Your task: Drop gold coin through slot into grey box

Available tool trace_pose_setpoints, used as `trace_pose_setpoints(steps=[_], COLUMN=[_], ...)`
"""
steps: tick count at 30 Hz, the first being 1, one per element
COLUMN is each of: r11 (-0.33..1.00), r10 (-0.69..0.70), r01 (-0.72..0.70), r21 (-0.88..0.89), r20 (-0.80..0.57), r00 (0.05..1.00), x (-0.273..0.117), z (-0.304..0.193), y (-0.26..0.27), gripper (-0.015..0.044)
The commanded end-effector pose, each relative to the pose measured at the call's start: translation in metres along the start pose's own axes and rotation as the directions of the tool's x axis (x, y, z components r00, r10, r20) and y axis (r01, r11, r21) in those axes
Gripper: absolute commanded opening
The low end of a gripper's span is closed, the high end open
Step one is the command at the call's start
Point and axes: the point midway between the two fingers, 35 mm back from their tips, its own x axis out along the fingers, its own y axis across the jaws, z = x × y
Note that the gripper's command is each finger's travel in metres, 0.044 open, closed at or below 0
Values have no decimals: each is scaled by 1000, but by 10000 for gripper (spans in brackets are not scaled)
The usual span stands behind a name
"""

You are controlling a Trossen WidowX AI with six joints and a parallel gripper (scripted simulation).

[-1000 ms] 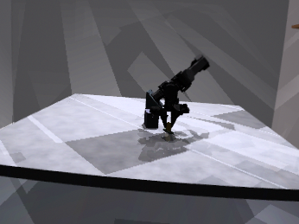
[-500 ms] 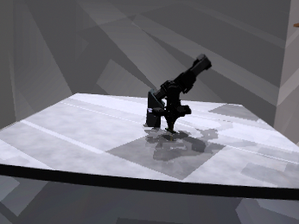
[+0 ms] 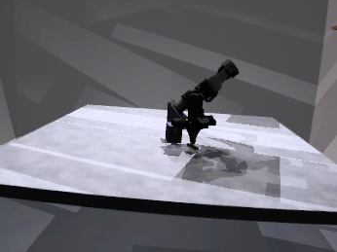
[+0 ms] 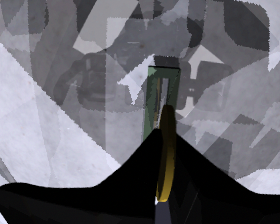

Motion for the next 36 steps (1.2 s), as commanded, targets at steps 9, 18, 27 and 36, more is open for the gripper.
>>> trace_pose_setpoints(steps=[9, 18, 27, 36], r11=[1000, 1000, 1000, 992], r10=[-7, -7, -5, -5], r01=[7, 7, 5, 4], r21=[-8, -8, -8, 129], r20=[2, 2, 3, 3], r00=[1000, 1000, 1000, 1000], x=[-32, -55, -79, -83], z=[3, 3, 1, 4], y=[-2, -2, 0, 4], gripper=[0, 0, 0, 0])
